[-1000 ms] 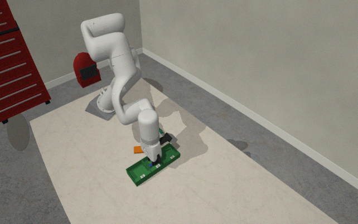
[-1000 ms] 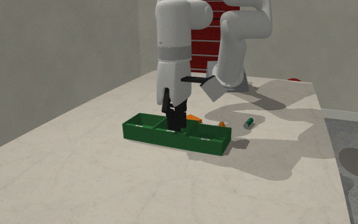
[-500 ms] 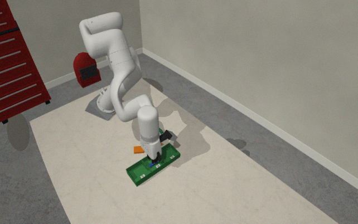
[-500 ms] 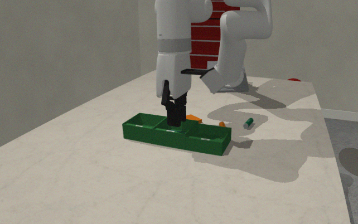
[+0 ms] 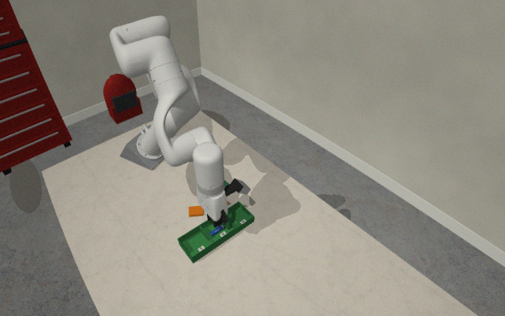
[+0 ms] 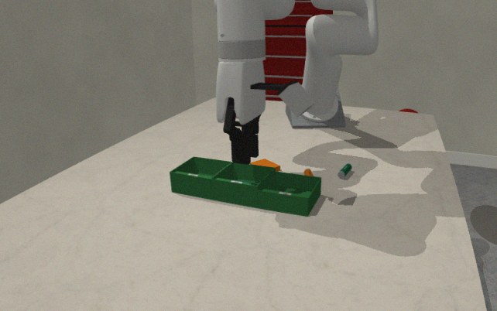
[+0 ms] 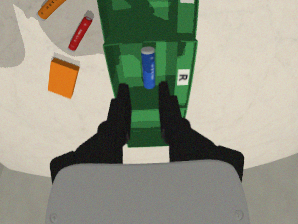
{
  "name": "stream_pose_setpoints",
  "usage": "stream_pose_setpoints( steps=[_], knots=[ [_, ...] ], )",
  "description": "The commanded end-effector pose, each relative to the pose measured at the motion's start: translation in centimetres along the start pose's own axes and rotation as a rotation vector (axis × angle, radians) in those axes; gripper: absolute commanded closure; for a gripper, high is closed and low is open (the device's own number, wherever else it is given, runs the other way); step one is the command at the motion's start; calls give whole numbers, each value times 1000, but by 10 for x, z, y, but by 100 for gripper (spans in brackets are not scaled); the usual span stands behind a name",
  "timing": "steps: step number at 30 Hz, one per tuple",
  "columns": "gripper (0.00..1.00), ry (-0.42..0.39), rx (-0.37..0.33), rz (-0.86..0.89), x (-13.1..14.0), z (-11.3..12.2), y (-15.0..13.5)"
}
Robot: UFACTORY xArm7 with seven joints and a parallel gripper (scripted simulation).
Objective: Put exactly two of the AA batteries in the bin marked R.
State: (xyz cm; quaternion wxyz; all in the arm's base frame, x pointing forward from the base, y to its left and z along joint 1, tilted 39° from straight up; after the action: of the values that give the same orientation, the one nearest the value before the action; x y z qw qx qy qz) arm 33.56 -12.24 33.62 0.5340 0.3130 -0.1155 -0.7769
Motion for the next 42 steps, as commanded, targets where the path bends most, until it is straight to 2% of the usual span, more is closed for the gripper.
stream_pose_setpoints(
  steps=[1, 4, 6, 7, 21, 23, 24, 27, 38, 40, 42],
  knots=[
    [72, 0, 3, 100, -10, 3, -12],
    [72, 0, 3, 202, -25, 4, -32],
    [72, 0, 3, 202, -25, 4, -32],
    [72, 0, 3, 295, -30, 5, -39],
    [72, -6, -4, 706, -99, 13, -131],
    [72, -6, -4, 706, -99, 13, -131],
    [72, -7, -4, 796, -105, 14, -139],
    [72, -8, -5, 866, -120, 16, -159],
    [72, -7, -2, 1205, -124, 16, -166],
    [72, -7, -2, 1205, -124, 16, -166],
    [72, -6, 0, 1314, -124, 16, -166]
  ],
)
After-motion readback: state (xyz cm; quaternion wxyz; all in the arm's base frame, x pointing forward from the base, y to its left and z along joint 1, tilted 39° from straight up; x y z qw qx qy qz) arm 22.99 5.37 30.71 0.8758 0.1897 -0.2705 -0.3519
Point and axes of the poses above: the point where the finger pads meet when closed, its own z axis back along the fingers, its own y axis across the jaws, x = y × z, the point moved 5 cm from there along z, back along the fingers, and after that the axes turned 11 degrees about -z, right-handed, at the moved point
